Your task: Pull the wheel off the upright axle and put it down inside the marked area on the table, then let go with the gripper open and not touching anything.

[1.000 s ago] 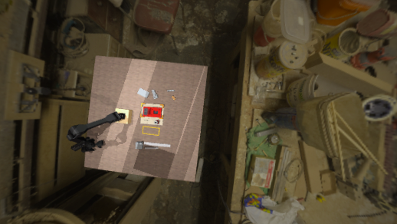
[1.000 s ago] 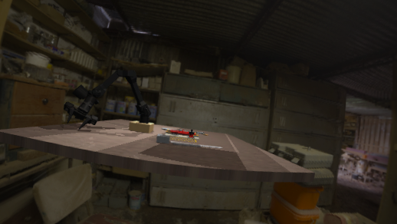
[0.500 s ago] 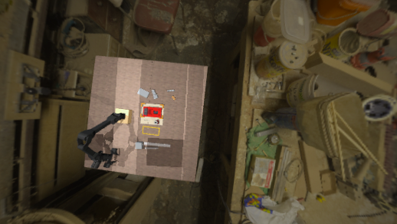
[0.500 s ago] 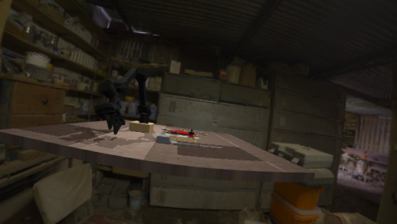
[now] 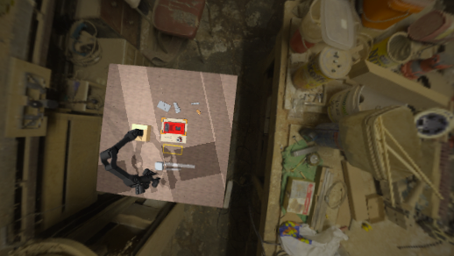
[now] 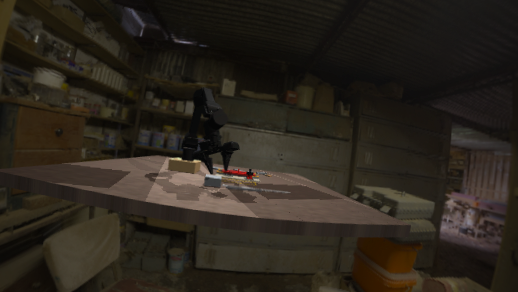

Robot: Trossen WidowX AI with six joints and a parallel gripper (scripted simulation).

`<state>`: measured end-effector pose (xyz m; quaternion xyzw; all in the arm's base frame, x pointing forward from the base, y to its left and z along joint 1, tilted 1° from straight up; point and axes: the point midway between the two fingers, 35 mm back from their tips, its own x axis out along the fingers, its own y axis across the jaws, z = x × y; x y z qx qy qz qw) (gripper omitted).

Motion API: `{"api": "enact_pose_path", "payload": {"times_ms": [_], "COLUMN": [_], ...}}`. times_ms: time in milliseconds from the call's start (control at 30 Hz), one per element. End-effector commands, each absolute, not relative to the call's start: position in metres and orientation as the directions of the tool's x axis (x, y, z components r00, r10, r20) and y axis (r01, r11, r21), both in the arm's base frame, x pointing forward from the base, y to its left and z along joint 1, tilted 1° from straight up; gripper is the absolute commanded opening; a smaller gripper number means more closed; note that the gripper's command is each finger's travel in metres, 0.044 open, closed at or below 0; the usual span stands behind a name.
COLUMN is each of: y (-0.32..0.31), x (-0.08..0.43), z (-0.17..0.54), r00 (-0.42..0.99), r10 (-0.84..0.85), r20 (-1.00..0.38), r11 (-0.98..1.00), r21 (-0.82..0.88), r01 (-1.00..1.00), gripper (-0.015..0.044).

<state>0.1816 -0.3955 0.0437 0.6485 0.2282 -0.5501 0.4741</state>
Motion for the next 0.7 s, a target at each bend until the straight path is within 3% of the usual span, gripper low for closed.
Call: {"api": "enact_pose_path", "payload": {"times_ms": [0, 167, 300, 500, 667], "y": [-0.358, -0.298, -0.241, -0.148, -0.077], "x": [0.232, 0.289, 0.324, 0.357, 0.370], "z": [0.050, 0.057, 0.063, 0.072, 0.083], "r00": [0.269, 0.225, 0.177, 0.097, 0.039], "r10": [-0.163, -0.090, -0.044, 0.000, 0.006], "r20": [-0.949, -0.970, -0.983, -0.995, -0.999], "r11": [-0.193, 0.180, 0.475, 0.827, 0.972], "r21": [0.298, 0.206, 0.136, 0.054, 0.015], "r01": [0.935, 0.962, 0.870, 0.559, 0.233], "gripper": [0.0300, 0.0300, 0.0300, 0.0300, 0.0300]}}
